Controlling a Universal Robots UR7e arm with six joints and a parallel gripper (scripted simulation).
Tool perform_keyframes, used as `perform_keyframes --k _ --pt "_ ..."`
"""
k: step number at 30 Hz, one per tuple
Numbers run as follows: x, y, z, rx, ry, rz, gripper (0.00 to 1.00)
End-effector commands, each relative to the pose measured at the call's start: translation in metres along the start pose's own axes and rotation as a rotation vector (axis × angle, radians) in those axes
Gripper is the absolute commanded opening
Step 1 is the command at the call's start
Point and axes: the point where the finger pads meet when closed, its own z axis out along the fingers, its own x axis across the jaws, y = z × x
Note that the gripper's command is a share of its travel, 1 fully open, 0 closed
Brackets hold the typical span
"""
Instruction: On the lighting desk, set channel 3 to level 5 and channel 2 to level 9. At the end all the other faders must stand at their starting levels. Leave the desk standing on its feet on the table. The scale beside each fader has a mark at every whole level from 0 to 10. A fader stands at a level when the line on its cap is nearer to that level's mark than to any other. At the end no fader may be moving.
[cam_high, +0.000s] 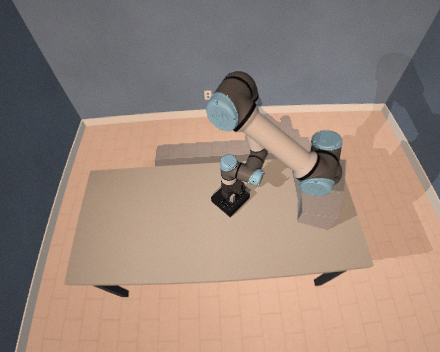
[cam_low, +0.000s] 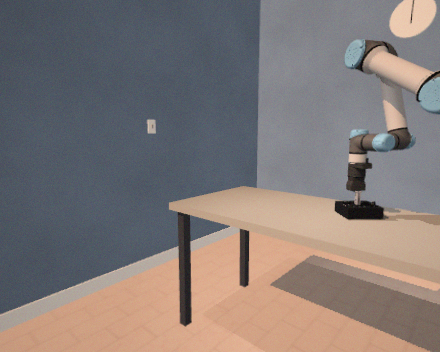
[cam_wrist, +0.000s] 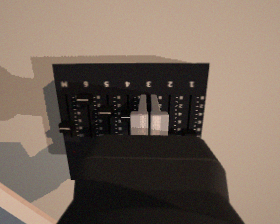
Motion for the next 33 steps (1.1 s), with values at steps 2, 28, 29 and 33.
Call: perform_keyframes --k 2,28,29,33 --pt "0.000 -0.001 0.000 -0.003 0.001 0.000 0.00" --pt "0.000 -0.005 -0.018 -0.003 0.001 0.000 0.00" --pt "0.000 -0.005 -0.021 -0.003 0.001 0.000 0.00" --pt "0.000 -0.005 -0.032 -0.003 0.001 0.000 0.00"
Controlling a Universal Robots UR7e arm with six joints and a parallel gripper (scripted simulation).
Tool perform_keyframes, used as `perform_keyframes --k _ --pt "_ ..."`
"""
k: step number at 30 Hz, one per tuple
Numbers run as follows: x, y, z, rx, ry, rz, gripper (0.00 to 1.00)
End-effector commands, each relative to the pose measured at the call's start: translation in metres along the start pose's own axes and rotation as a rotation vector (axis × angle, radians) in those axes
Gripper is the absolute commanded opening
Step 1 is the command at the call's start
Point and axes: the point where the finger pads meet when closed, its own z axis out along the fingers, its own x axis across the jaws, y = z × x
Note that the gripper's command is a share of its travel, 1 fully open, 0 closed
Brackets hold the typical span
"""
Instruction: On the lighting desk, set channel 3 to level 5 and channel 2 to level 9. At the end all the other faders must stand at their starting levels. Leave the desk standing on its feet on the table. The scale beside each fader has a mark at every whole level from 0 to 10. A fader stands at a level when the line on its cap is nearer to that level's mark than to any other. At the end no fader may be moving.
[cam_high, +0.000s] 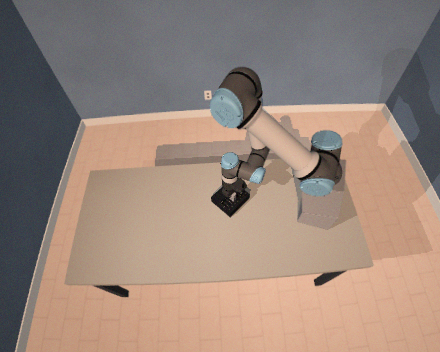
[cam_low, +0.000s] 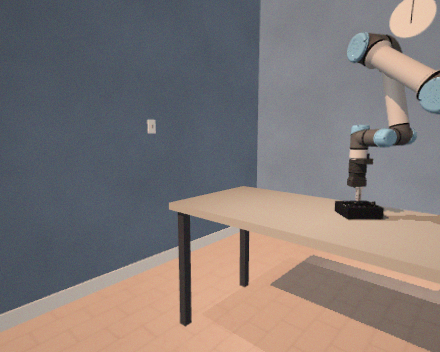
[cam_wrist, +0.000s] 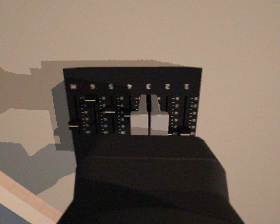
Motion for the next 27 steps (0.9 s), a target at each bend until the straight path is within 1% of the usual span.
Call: perform_keyframes --k 1,5,19,20,27 --pt "0.0003 0.0006 -0.0143 -0.001 0.001 0.000 0.00" --pt "0.0003 0.0006 -0.0196 -0.001 0.001 0.000 0.00" --pt "0.0002 0.0006 -0.0202 -0.001 0.001 0.000 0.00" --pt "0.0002 0.0006 -0.0202 -0.001 0.001 0.000 1.00" --pt "0.0003 0.0006 -0.0228 -0.001 0.001 0.000 1.00"
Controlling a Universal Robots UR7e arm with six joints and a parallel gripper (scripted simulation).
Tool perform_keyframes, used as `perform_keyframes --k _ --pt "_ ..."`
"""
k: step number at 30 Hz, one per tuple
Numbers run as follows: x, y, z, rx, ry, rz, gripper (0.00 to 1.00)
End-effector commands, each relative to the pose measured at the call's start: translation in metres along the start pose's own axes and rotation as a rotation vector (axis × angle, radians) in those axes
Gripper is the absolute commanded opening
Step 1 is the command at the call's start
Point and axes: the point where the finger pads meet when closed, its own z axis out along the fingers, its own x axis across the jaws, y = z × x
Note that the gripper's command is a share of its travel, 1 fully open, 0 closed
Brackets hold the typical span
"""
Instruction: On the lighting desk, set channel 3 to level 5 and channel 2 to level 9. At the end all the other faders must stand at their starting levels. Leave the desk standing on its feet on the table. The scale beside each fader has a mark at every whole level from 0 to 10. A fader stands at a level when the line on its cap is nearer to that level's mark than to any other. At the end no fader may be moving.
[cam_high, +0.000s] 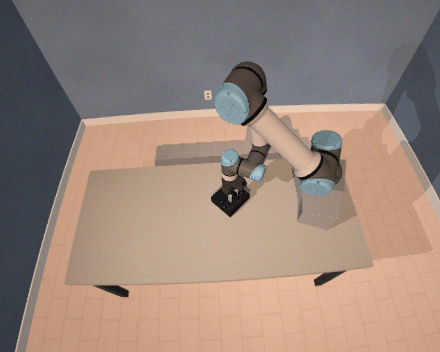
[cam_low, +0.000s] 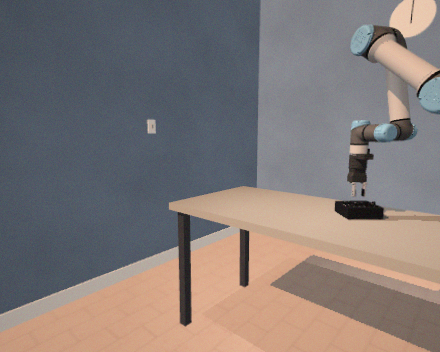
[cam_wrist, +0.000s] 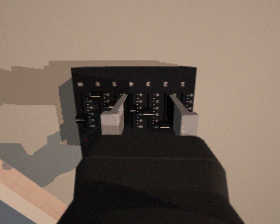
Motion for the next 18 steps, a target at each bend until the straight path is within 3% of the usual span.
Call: perform_keyframes --k 1,18 --pt "0.000 0.000 -0.004 -0.001 0.001 0.000 1.00" --pt "0.000 0.000 -0.053 -0.001 0.001 0.000 1.00"
